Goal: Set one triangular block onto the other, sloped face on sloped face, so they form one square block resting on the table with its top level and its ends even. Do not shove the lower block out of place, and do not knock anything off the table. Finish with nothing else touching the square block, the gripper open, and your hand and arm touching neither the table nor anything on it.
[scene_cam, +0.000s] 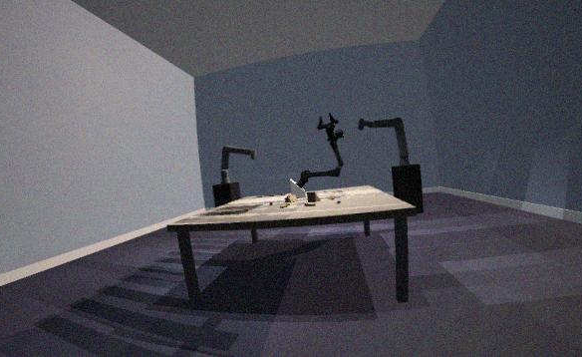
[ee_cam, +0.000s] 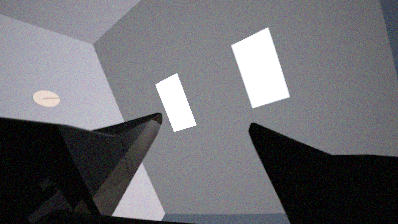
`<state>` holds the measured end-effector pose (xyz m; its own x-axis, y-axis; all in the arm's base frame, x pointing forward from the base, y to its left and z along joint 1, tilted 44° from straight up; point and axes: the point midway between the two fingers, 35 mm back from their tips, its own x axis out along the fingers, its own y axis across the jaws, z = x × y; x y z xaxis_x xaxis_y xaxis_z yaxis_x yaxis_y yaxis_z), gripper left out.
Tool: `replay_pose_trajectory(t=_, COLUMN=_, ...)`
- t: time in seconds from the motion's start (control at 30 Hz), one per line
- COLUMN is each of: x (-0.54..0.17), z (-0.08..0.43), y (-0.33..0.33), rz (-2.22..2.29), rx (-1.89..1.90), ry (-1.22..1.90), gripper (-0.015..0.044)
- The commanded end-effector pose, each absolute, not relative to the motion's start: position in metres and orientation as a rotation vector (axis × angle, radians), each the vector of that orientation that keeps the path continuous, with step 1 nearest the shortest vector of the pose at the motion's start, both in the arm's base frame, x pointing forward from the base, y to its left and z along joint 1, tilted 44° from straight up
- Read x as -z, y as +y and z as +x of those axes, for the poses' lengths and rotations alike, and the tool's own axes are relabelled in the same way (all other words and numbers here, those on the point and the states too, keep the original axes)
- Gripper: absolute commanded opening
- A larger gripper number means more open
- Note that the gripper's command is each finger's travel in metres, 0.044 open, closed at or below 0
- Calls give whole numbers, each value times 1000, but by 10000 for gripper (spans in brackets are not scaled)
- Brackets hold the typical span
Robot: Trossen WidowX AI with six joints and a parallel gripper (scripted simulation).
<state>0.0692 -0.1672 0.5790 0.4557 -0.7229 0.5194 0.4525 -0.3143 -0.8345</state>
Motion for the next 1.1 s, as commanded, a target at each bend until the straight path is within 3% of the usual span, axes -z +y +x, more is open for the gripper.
replay_pose_trajectory(t=0.0, x=-557, z=94, y=-204, rz=-1348, rx=1069, ry=262, gripper=440)
replay_pose_trajectory(t=0.53, x=-420, z=235, y=-274, rz=-912, rx=520, ry=469, gripper=440)
replay_pose_trajectory(t=1.07, x=-244, z=363, y=-189, rz=-663, rx=-126, ry=839, gripper=440)
